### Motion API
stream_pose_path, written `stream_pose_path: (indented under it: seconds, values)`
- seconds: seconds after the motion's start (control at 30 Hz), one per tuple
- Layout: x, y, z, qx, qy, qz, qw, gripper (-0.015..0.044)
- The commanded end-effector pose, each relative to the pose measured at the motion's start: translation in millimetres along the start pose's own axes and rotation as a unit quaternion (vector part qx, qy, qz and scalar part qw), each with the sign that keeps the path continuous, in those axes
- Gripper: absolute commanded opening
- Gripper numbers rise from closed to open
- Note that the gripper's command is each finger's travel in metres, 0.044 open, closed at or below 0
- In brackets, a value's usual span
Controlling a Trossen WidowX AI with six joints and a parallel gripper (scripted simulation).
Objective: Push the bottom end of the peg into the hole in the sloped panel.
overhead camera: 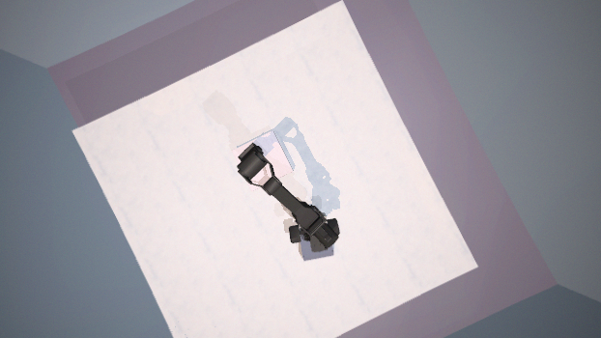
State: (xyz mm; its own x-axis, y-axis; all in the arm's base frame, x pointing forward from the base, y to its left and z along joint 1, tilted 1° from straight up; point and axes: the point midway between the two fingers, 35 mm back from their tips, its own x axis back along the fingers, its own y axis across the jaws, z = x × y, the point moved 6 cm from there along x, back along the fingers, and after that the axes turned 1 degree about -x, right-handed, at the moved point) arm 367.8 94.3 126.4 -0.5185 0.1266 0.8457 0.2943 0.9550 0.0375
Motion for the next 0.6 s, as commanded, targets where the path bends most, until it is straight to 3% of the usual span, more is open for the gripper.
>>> stream_pose_path:
  seconds: [0.0, 0.57]
  values:
    - [-2.1, -0.3, 0.8, 0.000, 0.001, 0.000, 1.000, 0.0000]
    - [-11.1, -0.3, 1.3, 0.000, 0.000, 0.000, 1.000, 0.0000]
